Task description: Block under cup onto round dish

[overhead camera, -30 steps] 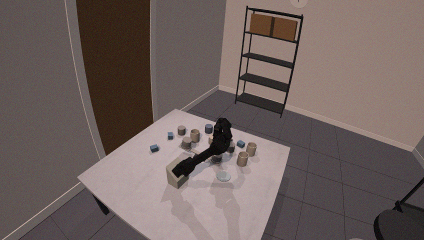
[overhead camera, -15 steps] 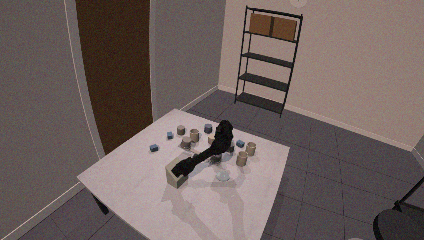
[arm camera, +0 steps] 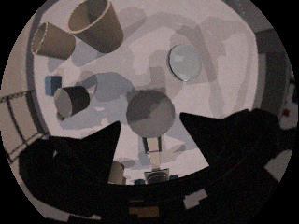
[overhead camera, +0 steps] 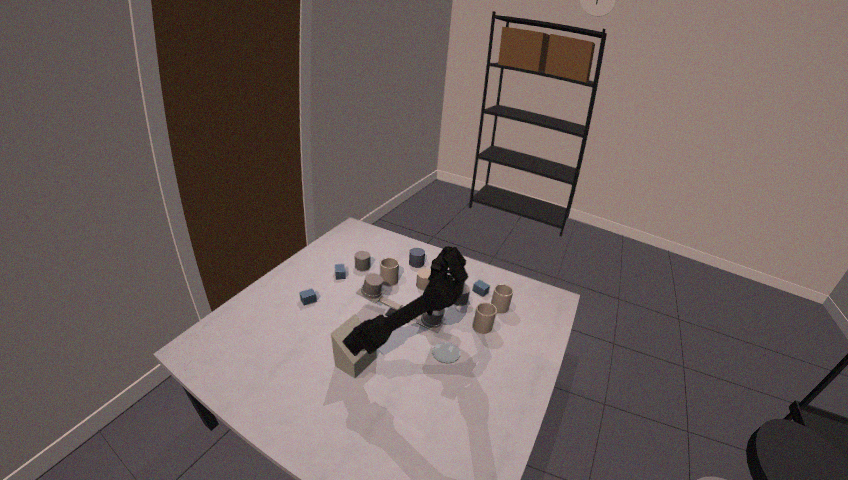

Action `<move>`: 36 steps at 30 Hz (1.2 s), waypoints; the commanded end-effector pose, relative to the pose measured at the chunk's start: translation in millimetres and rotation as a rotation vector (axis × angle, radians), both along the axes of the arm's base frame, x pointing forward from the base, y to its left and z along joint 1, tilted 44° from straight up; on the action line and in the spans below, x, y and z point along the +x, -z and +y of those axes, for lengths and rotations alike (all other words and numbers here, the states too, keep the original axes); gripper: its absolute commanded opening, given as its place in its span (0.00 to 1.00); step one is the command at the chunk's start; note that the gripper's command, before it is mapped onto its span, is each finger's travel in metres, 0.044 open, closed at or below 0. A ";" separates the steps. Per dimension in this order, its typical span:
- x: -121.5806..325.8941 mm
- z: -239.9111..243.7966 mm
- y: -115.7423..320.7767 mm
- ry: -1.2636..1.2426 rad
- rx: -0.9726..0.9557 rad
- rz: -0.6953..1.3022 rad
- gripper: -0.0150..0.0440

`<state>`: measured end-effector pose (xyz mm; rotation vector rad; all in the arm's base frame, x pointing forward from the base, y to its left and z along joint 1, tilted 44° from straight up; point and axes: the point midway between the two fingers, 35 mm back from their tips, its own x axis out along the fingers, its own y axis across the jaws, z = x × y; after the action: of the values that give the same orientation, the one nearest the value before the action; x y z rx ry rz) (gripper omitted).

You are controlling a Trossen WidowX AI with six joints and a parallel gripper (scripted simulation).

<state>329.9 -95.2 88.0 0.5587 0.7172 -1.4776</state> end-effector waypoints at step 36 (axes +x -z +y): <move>-3.7 -31.4 32.7 -0.004 -0.006 0.005 0.79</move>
<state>326.2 -125.9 55.6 0.5566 0.7168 -1.4782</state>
